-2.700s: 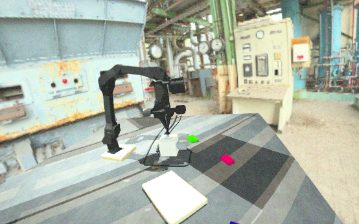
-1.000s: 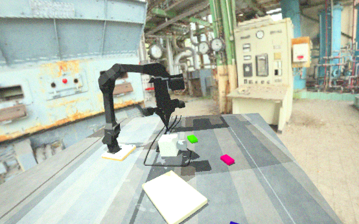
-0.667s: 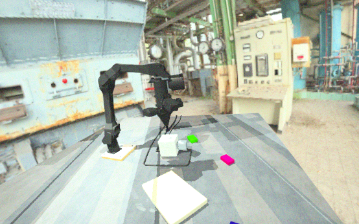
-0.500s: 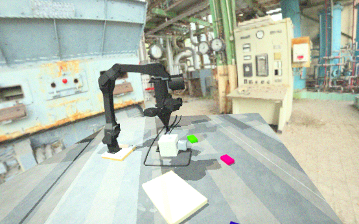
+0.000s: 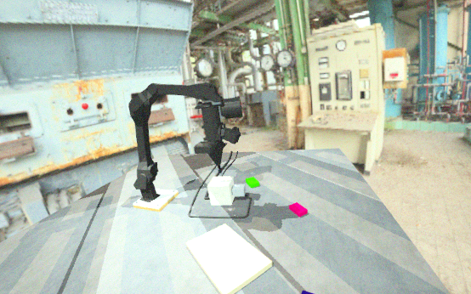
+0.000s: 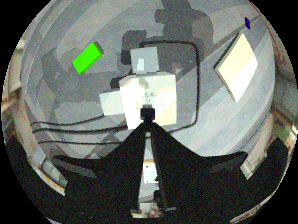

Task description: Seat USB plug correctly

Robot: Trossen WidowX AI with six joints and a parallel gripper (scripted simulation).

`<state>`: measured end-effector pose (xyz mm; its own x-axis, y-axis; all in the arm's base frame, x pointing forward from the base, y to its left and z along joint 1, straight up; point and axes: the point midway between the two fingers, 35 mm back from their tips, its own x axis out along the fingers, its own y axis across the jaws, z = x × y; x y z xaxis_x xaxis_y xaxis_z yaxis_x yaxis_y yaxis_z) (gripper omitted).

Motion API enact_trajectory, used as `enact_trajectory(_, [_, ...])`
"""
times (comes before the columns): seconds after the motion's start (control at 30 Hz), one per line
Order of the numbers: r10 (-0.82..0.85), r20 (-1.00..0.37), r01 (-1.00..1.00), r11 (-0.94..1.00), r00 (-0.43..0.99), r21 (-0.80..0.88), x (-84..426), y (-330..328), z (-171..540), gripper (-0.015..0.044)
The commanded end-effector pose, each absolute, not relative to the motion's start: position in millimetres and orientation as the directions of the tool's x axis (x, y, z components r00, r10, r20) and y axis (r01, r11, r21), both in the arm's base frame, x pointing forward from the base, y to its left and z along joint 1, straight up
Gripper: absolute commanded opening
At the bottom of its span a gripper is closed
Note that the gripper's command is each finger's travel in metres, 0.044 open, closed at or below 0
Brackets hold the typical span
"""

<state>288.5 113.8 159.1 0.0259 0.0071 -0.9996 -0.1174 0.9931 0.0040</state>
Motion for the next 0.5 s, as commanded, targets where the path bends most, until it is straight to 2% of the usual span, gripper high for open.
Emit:
enact_trajectory(0.0, [0.008, -1.000, -0.231, 0.973, 0.027, 0.001, 288.7, 113.8, 159.0, 0.0000])
enact_trajectory(0.47, [0.008, -1.000, -0.564, 0.826, 0.027, -0.009, 288.7, 113.8, 159.0, 0.0000])
